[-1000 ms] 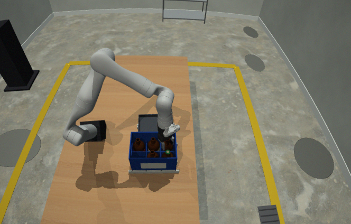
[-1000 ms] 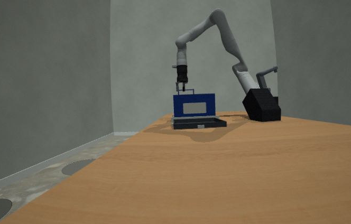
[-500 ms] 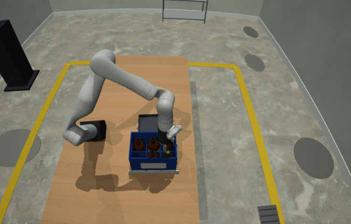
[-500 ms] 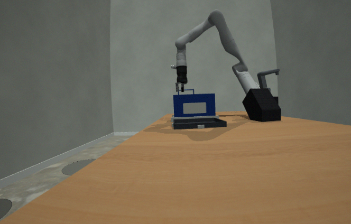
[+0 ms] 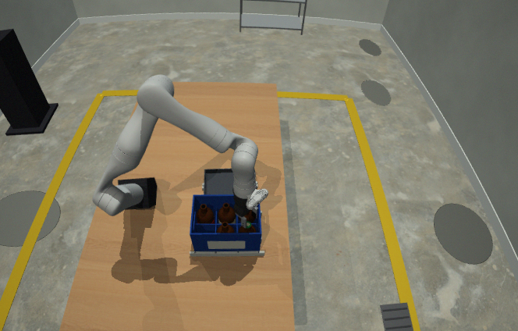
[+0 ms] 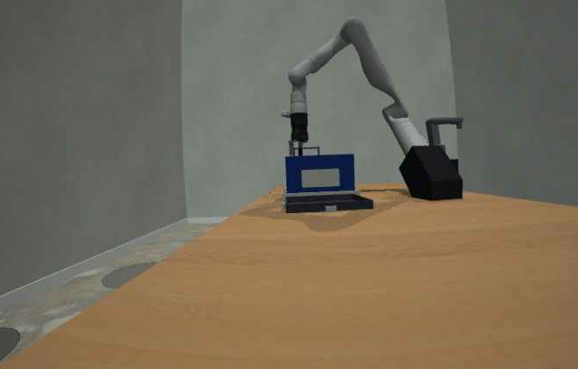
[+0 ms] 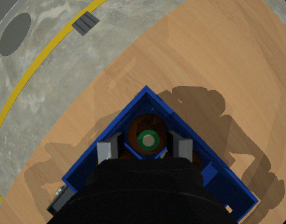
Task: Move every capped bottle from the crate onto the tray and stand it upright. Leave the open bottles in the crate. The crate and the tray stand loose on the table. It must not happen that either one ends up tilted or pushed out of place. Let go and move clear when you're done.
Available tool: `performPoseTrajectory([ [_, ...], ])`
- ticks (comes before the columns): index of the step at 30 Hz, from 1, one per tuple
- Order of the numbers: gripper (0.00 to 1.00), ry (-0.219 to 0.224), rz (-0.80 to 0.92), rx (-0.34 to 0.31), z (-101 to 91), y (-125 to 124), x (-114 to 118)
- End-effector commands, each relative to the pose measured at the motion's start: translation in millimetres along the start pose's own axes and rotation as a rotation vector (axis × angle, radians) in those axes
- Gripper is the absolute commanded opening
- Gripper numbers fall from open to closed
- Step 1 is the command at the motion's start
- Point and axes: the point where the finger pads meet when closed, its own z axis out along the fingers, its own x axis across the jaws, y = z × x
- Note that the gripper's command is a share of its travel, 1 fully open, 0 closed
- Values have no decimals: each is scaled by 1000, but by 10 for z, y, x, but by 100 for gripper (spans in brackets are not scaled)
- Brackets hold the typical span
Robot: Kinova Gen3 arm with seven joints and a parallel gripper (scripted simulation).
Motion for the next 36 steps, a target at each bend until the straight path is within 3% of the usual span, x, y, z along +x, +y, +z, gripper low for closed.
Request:
performPoseTrajectory([
  [1, 100, 4, 5, -3, 59, -9, 26],
  [20, 100, 4, 5, -3, 71, -9, 33],
  [36, 100, 4, 5, -3, 271, 2, 15],
])
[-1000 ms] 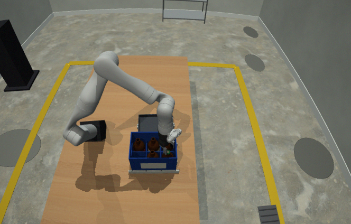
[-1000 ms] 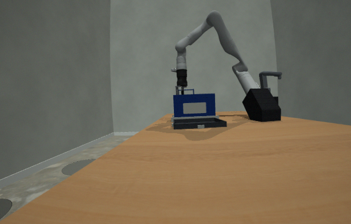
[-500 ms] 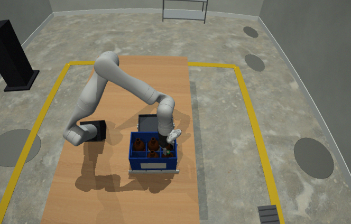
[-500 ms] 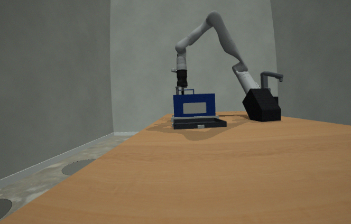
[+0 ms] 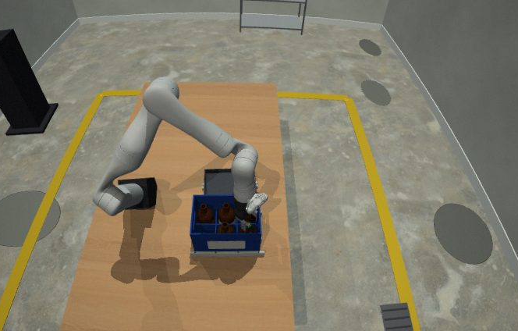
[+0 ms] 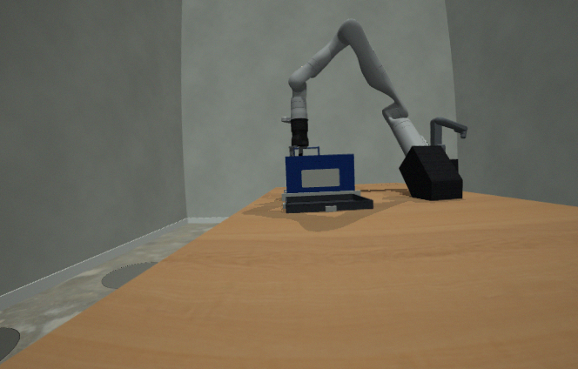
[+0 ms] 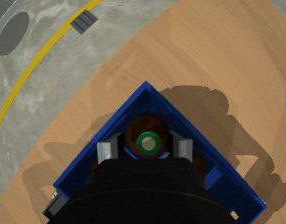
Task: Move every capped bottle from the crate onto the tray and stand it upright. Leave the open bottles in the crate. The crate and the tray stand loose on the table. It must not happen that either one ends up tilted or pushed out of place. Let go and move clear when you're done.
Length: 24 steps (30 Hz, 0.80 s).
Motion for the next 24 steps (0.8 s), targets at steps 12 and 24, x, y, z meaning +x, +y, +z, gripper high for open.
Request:
performPoseTrajectory([
  [12, 100, 2, 1, -1, 148, -5, 17],
  [24, 100, 1, 0, 0, 234, -5, 16],
])
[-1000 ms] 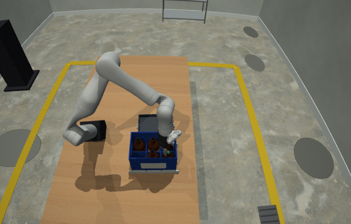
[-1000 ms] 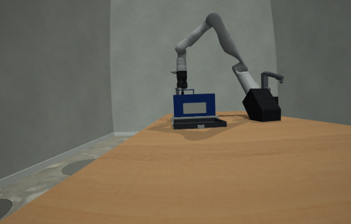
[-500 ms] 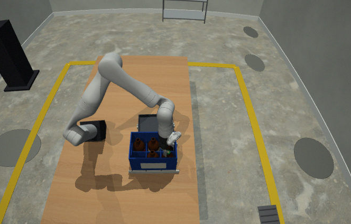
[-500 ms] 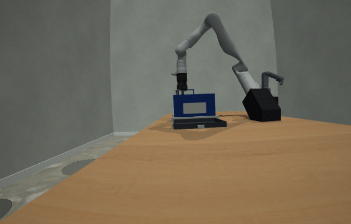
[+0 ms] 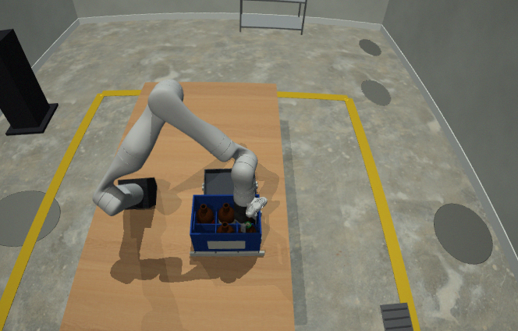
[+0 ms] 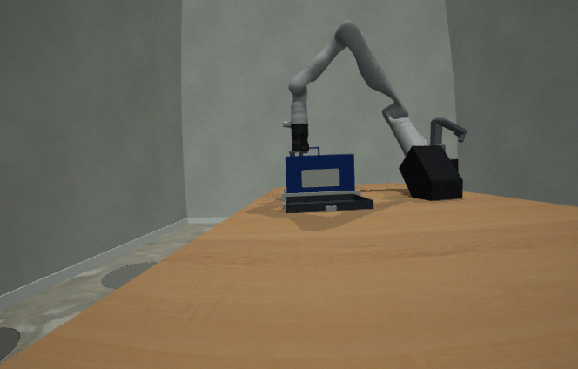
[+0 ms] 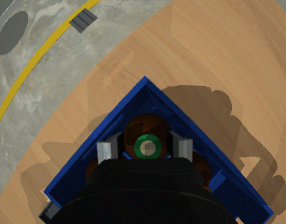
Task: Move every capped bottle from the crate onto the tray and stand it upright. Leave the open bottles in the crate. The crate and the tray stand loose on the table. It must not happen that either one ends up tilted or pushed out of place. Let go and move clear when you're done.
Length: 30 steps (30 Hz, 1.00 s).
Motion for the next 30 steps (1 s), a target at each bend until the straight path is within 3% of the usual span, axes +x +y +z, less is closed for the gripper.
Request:
performPoseTrajectory([
  [1, 100, 2, 2, -1, 24, -3, 10],
  [11, 100, 4, 3, -2, 94, -6, 23],
  [12, 0, 1, 1, 0, 81, -3, 11],
  [30, 0, 2, 1, -1, 82, -4, 15],
])
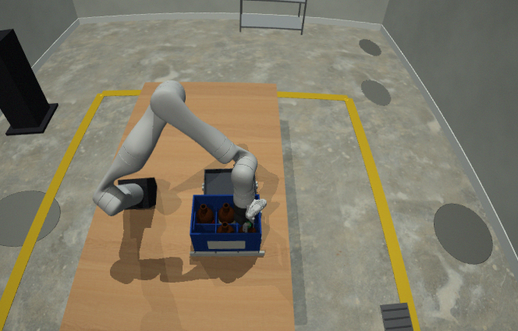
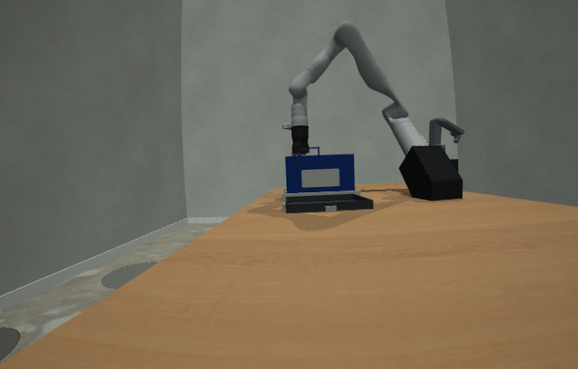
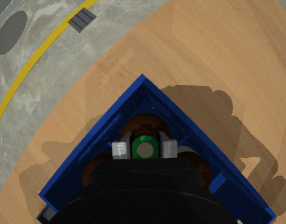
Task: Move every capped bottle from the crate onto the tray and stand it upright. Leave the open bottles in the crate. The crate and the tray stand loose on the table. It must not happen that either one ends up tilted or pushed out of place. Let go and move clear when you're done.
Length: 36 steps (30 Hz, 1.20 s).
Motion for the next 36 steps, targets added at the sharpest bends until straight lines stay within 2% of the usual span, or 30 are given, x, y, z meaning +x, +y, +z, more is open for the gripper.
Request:
performPoseTrajectory([
  [1, 0, -2, 0, 1, -7, -2, -7],
  [32, 0, -2, 0, 1, -7, -2, -5],
  [36, 0, -1, 0, 1, -140, -2, -5],
])
